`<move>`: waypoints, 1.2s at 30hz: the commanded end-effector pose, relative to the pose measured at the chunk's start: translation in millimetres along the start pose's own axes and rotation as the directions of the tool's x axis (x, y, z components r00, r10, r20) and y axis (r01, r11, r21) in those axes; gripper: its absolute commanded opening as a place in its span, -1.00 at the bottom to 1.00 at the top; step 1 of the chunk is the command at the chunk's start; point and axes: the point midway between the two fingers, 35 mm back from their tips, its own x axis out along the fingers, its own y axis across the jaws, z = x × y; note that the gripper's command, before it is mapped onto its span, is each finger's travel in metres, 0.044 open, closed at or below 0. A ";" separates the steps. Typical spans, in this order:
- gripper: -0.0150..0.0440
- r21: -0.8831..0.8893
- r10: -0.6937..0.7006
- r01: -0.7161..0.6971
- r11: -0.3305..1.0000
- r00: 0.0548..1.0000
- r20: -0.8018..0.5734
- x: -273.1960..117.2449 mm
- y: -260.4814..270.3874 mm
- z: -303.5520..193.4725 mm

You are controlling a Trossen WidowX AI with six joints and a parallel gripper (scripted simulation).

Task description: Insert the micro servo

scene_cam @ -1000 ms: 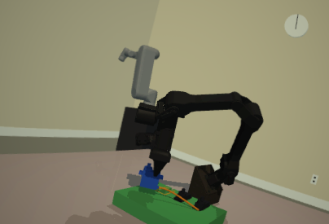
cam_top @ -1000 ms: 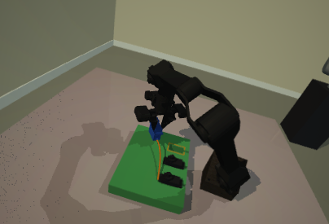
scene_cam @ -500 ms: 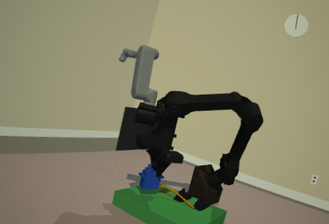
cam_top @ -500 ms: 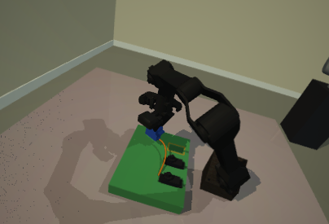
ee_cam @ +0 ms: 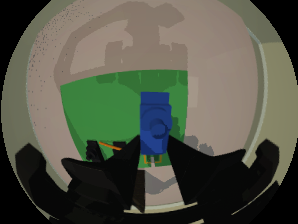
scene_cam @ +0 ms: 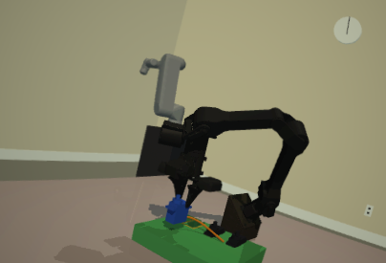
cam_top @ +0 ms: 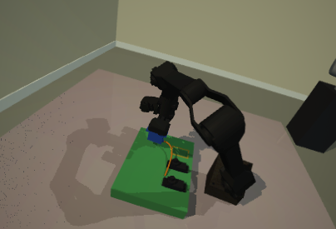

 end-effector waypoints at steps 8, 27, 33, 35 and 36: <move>-0.49 -0.029 -0.005 0.005 1.000 1.000 0.002 -1.2 -3.7 -19.6; -0.49 -0.062 -0.006 0.006 0.998 1.000 -0.002 -1.0 -10.5 -110.5; -0.49 -0.062 -0.006 0.006 0.998 1.000 -0.002 -0.7 -10.5 -110.4; -0.49 -0.062 -0.006 0.006 0.998 1.000 -0.002 0.6 -10.6 -110.2; -0.49 -0.062 -0.006 0.006 0.998 1.000 -0.002 1.5 -10.7 -110.1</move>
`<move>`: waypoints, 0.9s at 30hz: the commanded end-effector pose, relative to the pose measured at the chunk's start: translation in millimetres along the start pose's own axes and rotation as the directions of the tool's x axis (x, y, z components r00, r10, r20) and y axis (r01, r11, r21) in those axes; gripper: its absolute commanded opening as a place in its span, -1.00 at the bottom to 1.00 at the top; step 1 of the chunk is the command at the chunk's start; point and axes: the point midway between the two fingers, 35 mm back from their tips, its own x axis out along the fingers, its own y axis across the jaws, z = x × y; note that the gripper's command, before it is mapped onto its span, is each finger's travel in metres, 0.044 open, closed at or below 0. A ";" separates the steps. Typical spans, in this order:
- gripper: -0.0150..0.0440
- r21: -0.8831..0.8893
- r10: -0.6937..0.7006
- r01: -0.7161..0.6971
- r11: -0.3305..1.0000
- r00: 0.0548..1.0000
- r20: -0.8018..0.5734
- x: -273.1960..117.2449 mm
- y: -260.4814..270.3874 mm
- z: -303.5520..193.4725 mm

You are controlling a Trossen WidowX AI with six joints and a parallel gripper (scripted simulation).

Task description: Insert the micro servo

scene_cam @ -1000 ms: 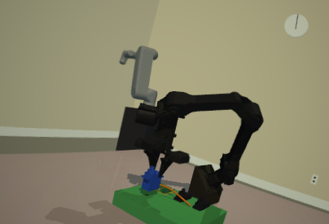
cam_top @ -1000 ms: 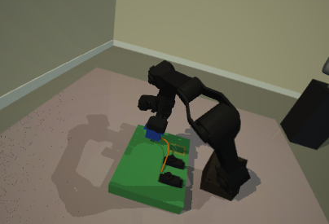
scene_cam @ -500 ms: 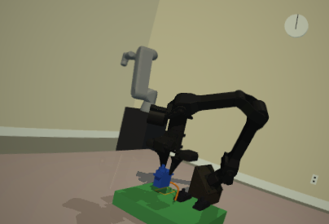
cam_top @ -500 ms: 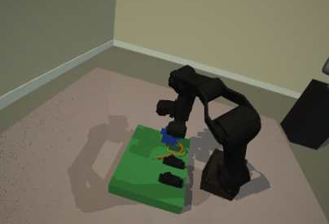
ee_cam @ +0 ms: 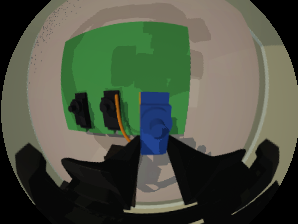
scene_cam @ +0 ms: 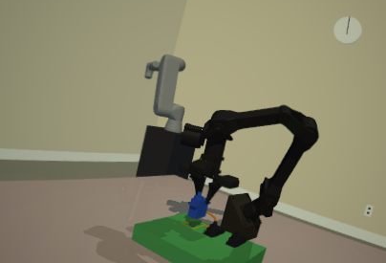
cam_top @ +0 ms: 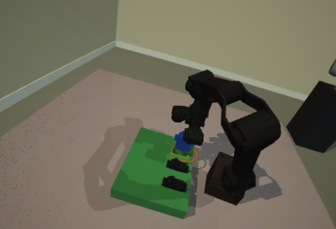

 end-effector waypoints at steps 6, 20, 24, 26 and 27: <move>-0.49 -0.011 -0.013 0.013 1.000 1.000 0.006 7.7 -0.9 0.8; -0.49 -0.011 -0.013 0.013 1.000 1.000 0.006 16.4 -1.1 1.8; -0.49 -0.011 -0.013 0.013 1.000 1.000 0.006 16.7 -1.1 1.8; -0.49 -0.011 -0.013 0.013 1.000 1.000 0.006 17.8 -1.1 1.8; -0.49 -0.011 -0.013 0.013 1.000 1.000 0.006 18.6 -1.1 1.9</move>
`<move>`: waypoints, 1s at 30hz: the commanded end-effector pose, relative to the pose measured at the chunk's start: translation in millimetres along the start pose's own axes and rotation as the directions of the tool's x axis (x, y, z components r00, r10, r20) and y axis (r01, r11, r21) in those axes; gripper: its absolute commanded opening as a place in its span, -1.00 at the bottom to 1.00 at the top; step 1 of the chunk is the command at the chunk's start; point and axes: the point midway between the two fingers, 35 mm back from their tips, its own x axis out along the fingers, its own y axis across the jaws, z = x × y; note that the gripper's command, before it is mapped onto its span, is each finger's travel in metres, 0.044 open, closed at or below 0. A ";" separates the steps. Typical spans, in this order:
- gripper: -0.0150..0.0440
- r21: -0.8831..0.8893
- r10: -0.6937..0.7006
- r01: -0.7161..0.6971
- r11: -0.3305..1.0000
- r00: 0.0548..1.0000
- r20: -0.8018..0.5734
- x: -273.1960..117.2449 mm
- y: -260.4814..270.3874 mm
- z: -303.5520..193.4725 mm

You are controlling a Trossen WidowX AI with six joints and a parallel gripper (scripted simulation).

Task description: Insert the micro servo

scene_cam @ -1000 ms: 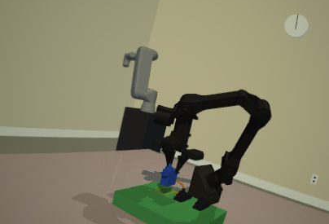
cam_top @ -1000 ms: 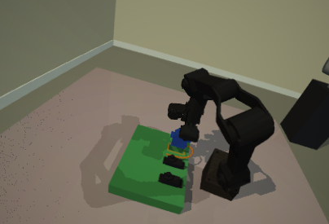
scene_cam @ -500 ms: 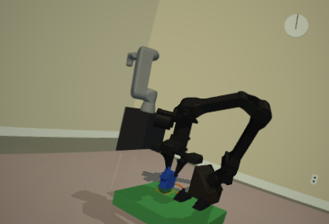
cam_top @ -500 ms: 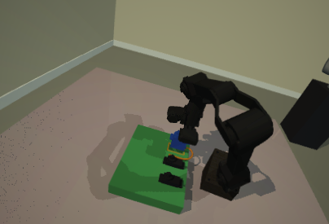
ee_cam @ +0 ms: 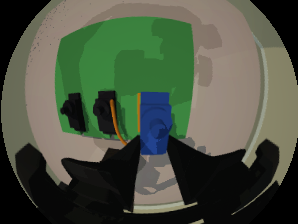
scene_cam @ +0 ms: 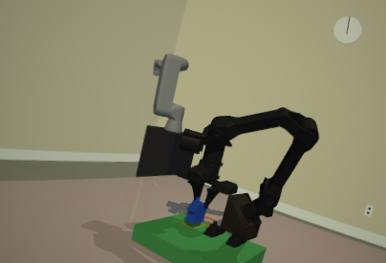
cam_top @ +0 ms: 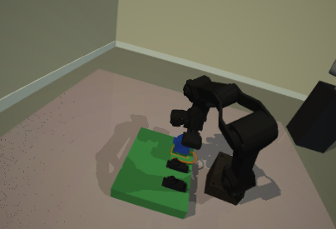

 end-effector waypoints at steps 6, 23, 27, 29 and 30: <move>-0.49 0.004 0.002 -0.002 1.000 1.000 0.004 7.5 -0.1 0.7; -0.49 0.004 0.002 -0.002 1.000 1.000 0.005 21.9 0.0 0.8; -0.49 0.004 0.002 -0.002 1.000 1.000 0.005 25.3 0.1 0.8; -0.49 0.004 0.002 -0.002 1.000 1.000 0.005 26.7 0.1 0.8; -0.49 0.004 0.002 -0.002 1.000 1.000 0.005 27.6 0.1 0.8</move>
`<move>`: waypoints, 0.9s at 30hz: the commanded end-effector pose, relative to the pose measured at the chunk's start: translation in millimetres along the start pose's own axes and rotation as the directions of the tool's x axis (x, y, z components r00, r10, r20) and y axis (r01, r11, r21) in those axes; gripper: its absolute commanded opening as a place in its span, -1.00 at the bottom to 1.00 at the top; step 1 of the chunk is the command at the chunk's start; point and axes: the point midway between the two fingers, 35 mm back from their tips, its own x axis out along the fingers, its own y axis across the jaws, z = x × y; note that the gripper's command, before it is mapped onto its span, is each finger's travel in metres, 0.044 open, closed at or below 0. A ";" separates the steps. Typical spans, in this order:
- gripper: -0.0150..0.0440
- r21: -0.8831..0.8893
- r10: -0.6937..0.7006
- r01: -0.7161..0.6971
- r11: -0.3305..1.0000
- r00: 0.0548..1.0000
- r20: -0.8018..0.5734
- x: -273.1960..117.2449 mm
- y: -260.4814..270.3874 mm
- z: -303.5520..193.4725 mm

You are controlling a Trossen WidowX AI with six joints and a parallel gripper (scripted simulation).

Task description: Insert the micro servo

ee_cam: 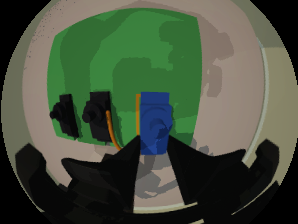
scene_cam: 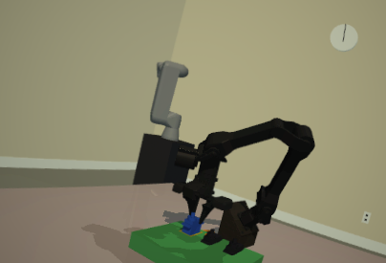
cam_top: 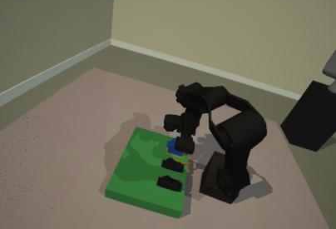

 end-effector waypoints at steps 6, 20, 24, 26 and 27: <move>-0.49 0.005 0.002 -0.002 1.000 1.000 0.004 8.0 -0.2 0.6; -0.49 0.005 0.002 -0.002 1.000 1.000 0.005 19.0 -0.1 0.6; -0.49 0.005 0.003 -0.003 1.000 1.000 0.005 22.2 0.0 0.7; -0.49 0.005 0.003 -0.003 1.000 1.000 0.005 24.1 0.0 0.7; -0.49 0.005 0.003 -0.003 1.000 1.000 0.005 24.8 0.0 0.7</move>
